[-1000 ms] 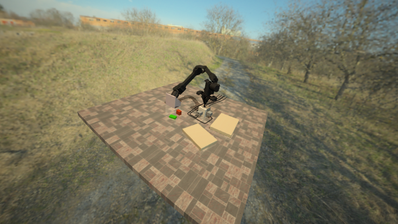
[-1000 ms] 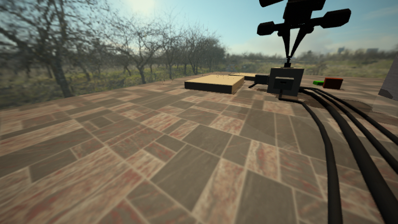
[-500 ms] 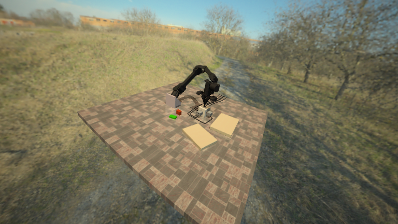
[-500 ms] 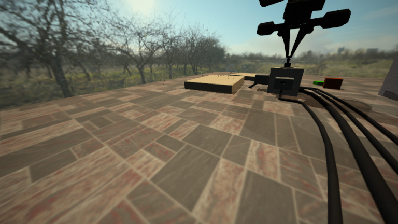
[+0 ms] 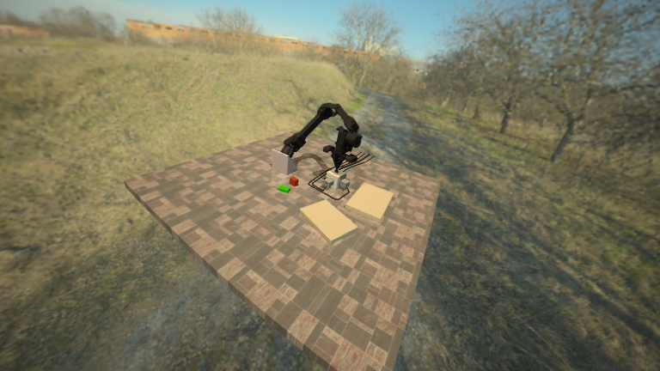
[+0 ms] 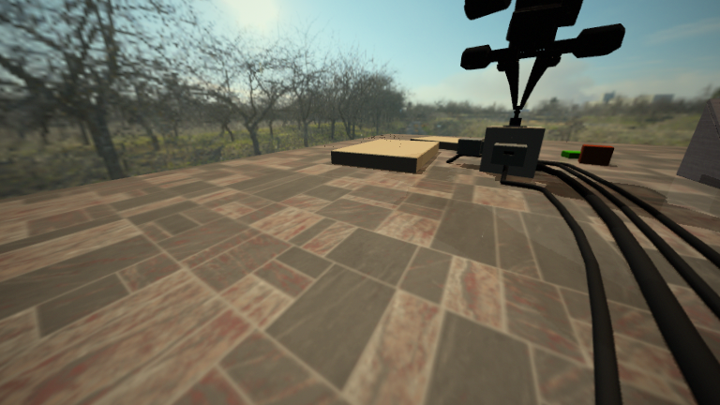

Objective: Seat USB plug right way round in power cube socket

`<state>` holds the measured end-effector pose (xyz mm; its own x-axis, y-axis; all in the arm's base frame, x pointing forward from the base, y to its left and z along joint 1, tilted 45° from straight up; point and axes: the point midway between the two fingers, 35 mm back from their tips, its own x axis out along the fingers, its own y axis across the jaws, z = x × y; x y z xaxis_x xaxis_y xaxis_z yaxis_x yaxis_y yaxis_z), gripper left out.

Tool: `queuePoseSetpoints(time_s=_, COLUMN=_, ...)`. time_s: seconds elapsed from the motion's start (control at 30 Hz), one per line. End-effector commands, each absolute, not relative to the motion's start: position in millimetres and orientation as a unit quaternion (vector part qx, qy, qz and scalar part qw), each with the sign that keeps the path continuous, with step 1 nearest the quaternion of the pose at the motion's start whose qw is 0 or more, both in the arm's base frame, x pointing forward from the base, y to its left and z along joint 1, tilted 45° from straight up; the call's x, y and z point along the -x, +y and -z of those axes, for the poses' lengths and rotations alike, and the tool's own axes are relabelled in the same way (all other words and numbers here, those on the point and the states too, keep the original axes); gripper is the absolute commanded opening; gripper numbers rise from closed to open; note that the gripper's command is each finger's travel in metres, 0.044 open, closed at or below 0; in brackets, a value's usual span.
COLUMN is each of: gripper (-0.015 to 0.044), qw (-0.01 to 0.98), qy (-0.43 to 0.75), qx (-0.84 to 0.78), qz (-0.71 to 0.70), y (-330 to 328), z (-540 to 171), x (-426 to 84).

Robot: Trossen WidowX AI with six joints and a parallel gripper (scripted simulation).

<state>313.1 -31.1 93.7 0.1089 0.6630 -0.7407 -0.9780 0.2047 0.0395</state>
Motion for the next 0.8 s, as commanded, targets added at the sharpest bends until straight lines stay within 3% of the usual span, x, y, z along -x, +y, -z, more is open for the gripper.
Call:
queuePoseSetpoints(time_s=0.0, gripper=0.0, qw=0.704, qy=0.325, qx=0.24, qz=-0.584, y=-28.3, z=-93.1, x=-313.4)
queuePoseSetpoints(time_s=0.27, gripper=0.0, qw=0.704, qy=0.325, qx=0.24, qz=-0.584, y=-28.3, z=-93.1, x=-313.4)
queuePoseSetpoints(time_s=0.4, gripper=0.0095, qw=0.704, qy=0.326, qx=0.242, qz=-0.582, y=-31.1, z=-93.7, x=-313.1)
queuePoseSetpoints(time_s=0.77, gripper=0.0095, qw=0.704, qy=0.326, qx=0.242, qz=-0.582, y=-31.1, z=-93.7, x=-313.1)
